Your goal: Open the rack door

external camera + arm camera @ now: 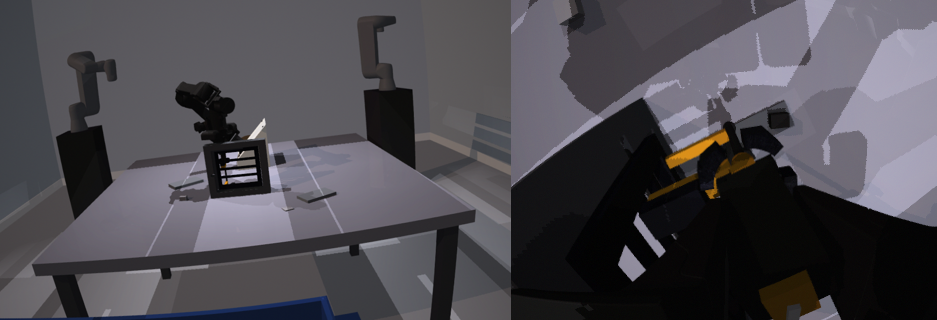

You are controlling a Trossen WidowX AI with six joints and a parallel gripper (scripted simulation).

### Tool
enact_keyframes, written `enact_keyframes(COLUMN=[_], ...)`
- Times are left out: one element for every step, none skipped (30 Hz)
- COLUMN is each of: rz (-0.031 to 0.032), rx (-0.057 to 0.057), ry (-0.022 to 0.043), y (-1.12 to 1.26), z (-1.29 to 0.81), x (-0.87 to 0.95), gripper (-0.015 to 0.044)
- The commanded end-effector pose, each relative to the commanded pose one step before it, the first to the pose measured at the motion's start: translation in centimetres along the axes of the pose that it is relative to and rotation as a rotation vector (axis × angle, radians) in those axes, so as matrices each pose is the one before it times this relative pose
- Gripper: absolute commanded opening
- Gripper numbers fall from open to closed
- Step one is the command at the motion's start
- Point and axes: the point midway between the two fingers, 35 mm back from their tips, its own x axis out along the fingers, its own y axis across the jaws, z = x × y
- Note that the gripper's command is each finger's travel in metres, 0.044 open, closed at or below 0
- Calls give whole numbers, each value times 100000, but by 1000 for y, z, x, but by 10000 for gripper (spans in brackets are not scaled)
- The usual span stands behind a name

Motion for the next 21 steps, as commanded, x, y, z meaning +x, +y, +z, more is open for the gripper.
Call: enact_keyframes(rz=[117,0,0,0,0,0,0,0,0,0,0,0,0,0,0,0,0,1,1,1,1], rx=[2358,0,0,0,0,0,0,0,0,-818,-2455,-4091,-4954,-4954,-4954,-4954,-4954,-4954,-4954,-4954,-4954], ry=[399,0,0,0,0,0,0,0,0,0,0,0,0,0,0,0,0,0,0,0,0], y=[91,0,0,0,0,0,0,0,0,0,0,0,0,0,0,0,0,0,0,0,0], z=[-126,0,0,0,0,0,0,0,0,0,0,0,0,0,0,0,0,0,0,0,0], x=[87,0,0,0,0,0,0,0,0,0,0,0,0,0,0,0,0,0,0,0,0], gripper=[97,124,150,176,202,229,255,281,290,290,290,290,290,290,290,290,290,290,290,290,290])
